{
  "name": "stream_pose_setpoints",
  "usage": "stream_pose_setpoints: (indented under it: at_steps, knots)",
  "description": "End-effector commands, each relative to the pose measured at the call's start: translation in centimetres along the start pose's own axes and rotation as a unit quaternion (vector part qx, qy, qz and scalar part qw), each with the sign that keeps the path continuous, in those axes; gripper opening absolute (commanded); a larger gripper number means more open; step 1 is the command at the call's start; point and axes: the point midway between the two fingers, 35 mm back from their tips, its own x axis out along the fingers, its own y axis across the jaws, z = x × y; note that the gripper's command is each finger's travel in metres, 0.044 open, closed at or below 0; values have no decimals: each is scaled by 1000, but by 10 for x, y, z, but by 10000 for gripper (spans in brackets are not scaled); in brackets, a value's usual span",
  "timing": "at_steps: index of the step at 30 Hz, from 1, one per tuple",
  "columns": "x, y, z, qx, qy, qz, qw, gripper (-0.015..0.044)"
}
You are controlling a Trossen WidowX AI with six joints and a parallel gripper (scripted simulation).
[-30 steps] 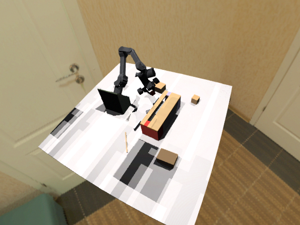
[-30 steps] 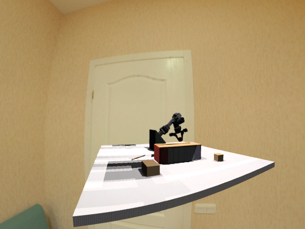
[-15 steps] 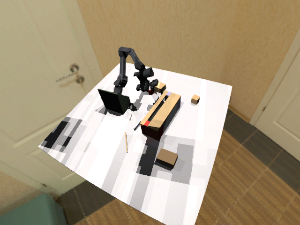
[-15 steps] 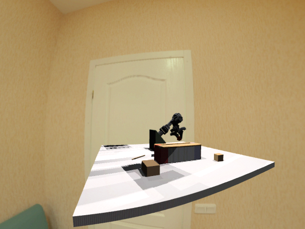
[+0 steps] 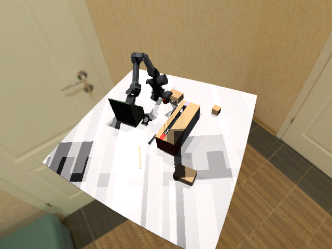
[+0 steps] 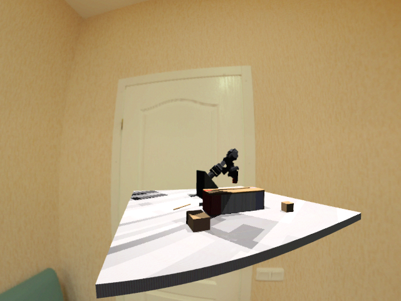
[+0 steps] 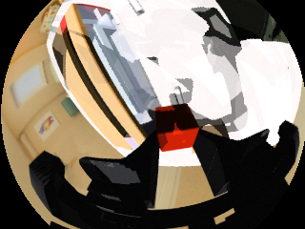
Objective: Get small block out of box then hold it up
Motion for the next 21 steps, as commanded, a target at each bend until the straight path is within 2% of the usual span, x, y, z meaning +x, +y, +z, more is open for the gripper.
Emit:
stream_pose_setpoints:
  at_steps: [1,14,21]
  knots:
    - [-3,-1,-1,84,10,-1,996,0]
    - [-13,-3,-3,334,34,-4,942,0]
    - [-14,-3,-3,346,35,-4,938,0]
